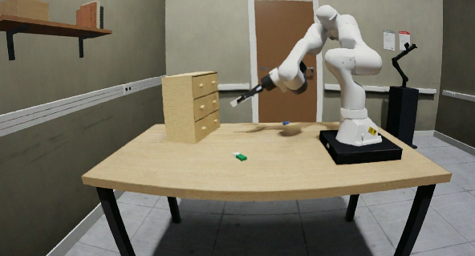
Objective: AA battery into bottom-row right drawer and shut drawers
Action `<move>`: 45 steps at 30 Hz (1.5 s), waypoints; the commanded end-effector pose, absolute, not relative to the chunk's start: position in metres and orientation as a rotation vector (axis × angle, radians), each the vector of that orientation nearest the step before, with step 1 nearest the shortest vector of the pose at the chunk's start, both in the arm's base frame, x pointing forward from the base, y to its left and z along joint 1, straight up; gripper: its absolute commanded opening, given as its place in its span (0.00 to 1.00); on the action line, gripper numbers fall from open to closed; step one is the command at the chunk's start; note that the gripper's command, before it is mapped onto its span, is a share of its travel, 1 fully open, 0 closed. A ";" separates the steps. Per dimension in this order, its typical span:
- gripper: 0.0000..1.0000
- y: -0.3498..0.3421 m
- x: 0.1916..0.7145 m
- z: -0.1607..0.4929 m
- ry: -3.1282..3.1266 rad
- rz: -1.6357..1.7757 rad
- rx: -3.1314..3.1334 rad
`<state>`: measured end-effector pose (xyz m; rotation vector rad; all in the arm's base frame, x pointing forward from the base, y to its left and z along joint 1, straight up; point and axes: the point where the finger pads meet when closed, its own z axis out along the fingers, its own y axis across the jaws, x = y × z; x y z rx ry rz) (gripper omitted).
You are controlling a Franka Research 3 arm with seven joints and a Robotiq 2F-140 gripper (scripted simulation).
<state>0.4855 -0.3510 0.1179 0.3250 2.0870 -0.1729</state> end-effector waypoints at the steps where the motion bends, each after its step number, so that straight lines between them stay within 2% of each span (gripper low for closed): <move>1: 1.00 -0.354 0.486 0.120 2.076 -0.189 0.314; 17: 1.00 -0.354 0.486 0.119 2.072 -0.189 0.314; 18: 0.28 -0.354 0.486 0.119 2.072 -0.189 0.314; 45: 0.28 -0.354 0.489 0.115 2.072 -0.188 0.312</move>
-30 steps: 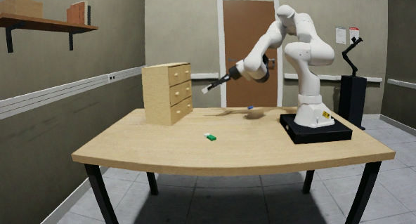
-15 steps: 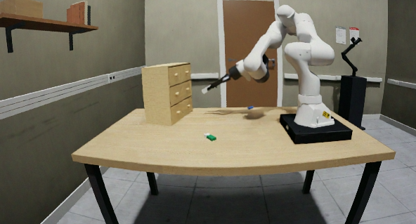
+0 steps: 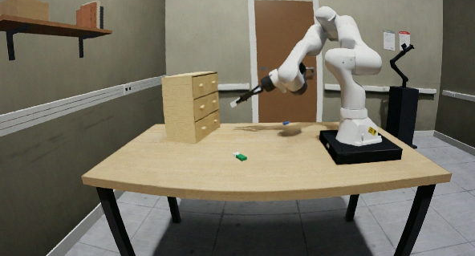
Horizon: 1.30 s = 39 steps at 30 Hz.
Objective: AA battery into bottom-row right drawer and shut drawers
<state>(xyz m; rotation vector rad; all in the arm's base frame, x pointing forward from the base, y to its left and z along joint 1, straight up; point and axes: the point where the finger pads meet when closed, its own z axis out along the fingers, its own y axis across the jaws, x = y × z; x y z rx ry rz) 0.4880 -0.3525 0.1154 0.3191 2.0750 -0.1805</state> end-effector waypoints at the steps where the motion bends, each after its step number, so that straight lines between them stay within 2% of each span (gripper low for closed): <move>1: 0.28 -0.354 0.489 0.115 2.072 -0.188 0.312; 24: 0.28 -0.372 0.544 0.031 2.072 -0.188 0.312; 39: 0.28 -0.373 0.549 0.023 2.072 -0.188 0.312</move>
